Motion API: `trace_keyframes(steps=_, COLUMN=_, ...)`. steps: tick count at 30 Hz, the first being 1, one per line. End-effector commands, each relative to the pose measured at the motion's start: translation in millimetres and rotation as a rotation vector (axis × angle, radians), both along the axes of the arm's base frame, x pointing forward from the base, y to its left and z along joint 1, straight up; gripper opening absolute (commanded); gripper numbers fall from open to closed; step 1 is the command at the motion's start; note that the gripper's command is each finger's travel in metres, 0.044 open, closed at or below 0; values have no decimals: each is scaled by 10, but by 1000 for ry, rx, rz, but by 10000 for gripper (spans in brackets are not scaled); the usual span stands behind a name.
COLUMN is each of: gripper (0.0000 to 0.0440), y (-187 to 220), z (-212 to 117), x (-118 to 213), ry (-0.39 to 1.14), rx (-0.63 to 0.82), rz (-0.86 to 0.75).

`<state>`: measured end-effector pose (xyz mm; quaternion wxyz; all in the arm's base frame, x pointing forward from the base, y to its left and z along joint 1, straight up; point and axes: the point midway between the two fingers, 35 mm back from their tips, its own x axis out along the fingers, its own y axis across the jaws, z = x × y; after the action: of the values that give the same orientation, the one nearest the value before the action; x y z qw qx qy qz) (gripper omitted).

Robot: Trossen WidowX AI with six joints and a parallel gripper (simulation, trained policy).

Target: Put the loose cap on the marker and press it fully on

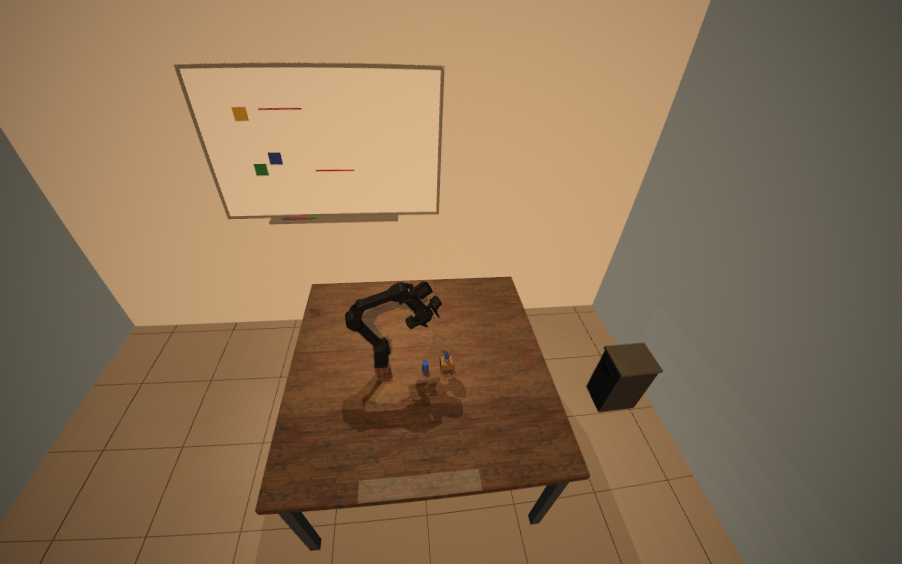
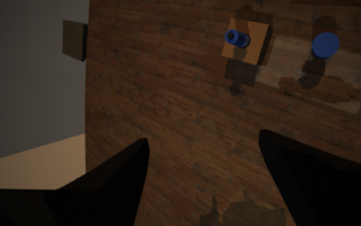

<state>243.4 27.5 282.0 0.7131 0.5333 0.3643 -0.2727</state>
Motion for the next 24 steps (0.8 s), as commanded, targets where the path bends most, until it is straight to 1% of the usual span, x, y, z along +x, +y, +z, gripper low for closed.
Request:
trace_keyframes(steps=1, gripper=326, y=-32, z=-76, x=0, ry=43, rx=-1, rz=-6)
trace_keyframes(steps=24, gripper=325, y=-256, z=-410, x=41, ry=244, rx=7, rz=-64)
